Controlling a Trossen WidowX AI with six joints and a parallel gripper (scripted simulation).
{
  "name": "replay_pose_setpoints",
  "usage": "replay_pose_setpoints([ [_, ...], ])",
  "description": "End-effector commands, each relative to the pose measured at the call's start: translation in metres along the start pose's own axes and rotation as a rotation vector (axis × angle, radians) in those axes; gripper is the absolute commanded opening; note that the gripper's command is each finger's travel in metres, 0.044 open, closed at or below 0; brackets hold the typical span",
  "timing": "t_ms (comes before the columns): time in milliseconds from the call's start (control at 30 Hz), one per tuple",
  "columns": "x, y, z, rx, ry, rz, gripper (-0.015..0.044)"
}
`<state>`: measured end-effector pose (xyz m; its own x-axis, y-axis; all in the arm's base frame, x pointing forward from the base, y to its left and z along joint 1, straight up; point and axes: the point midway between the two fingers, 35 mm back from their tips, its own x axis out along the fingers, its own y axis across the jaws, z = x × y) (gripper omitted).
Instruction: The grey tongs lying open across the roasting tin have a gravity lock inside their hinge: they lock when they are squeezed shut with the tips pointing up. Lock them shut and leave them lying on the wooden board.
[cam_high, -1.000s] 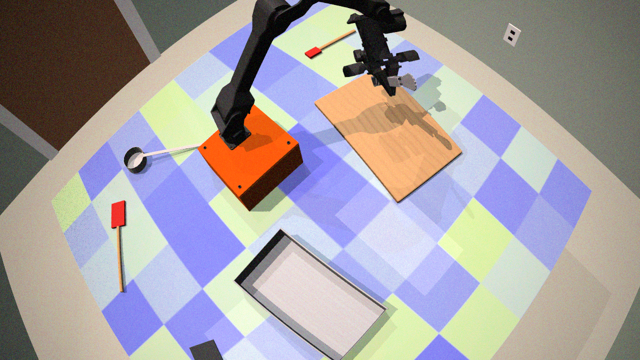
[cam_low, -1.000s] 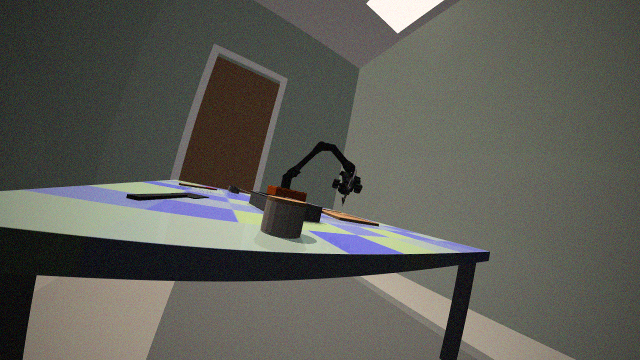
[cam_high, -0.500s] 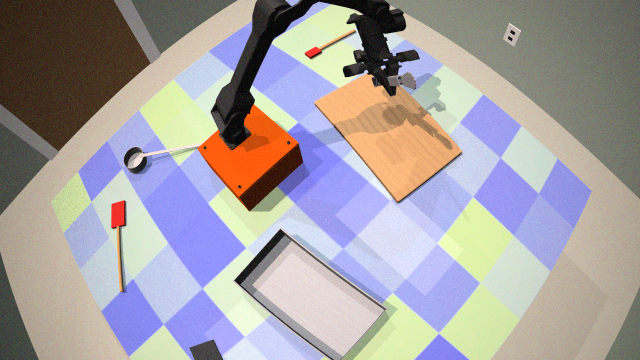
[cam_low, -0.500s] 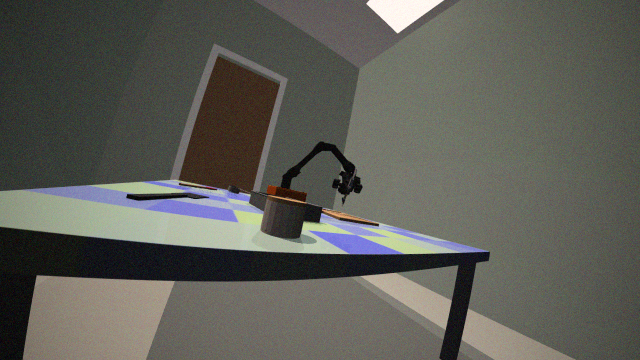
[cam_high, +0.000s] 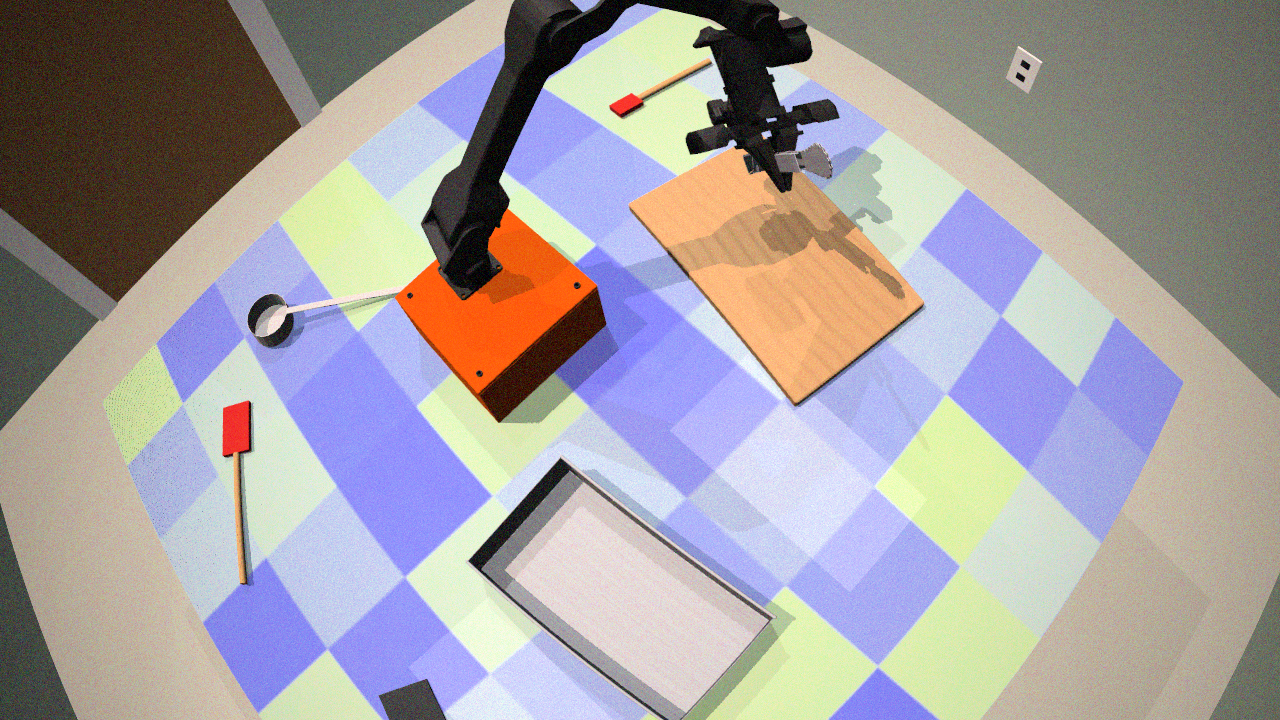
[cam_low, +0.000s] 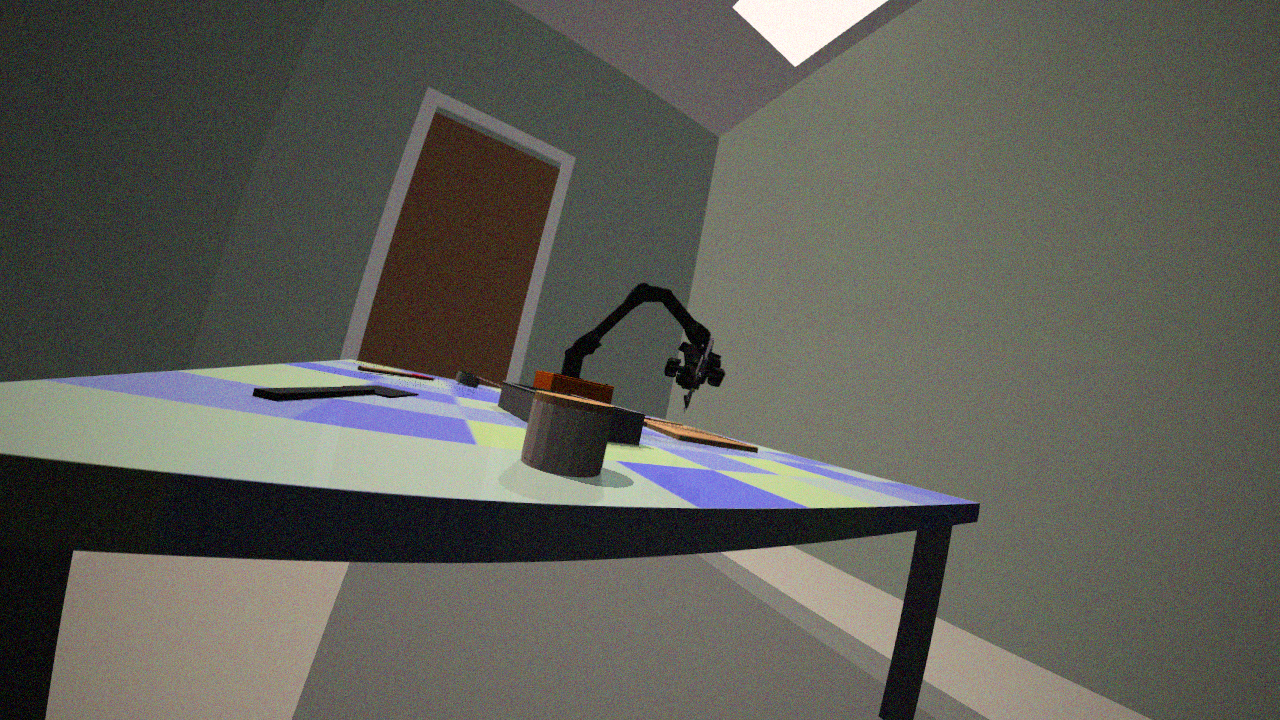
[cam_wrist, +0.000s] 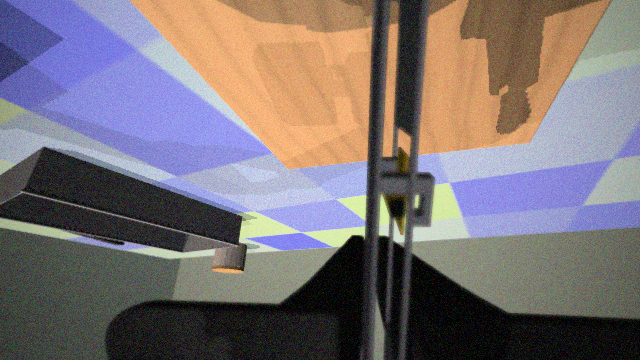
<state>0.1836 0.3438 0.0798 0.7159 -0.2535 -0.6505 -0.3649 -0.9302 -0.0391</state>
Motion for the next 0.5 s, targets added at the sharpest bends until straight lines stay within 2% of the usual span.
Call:
replay_pose_setpoints([
  [0, 0.000, 0.000, -0.001, 0.000, 0.008, 0.001, -0.0150],
  [200, 0.005, 0.002, -0.001, -0.002, -0.047, 0.024, -0.0150],
  [467, 0.020, 0.007, -0.003, -0.005, -0.317, 0.091, -0.0150],
])
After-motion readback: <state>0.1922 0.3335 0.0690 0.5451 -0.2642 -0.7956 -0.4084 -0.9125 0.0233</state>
